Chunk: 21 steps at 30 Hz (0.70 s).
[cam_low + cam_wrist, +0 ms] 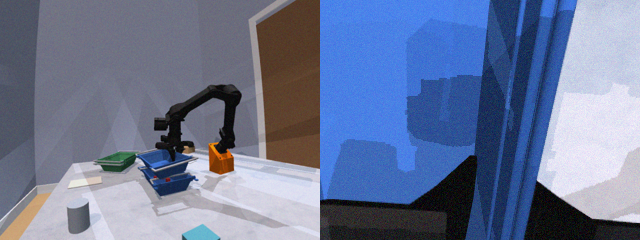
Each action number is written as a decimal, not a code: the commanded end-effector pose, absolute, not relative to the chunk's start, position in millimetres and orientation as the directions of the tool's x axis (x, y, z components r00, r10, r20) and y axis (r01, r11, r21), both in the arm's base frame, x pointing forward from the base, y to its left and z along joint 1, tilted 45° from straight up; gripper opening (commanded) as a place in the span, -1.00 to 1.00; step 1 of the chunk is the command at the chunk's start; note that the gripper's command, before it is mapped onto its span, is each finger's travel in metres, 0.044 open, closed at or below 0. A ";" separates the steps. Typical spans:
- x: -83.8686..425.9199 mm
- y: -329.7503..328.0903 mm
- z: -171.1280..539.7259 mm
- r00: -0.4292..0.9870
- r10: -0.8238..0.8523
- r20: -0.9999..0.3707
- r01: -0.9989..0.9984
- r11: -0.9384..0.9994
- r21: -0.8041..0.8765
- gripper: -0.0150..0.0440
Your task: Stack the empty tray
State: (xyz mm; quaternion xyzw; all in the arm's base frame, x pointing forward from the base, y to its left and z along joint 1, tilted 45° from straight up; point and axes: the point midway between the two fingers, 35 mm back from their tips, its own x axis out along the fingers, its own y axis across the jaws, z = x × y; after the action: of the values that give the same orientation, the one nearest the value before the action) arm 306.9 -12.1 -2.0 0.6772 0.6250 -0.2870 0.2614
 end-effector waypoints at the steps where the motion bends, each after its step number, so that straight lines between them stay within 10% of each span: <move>1: 302.3 -5.3 -3.9 0.026 0.698 -0.716 0.998 -0.064 -0.027 -0.49; 21: 303.0 -4.4 -6.6 0.036 0.698 -0.716 0.997 -0.071 -0.018 -0.49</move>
State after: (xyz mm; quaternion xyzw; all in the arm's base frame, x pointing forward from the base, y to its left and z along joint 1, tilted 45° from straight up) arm 307.3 -12.0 -2.8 0.6784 0.6238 -0.2861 0.2624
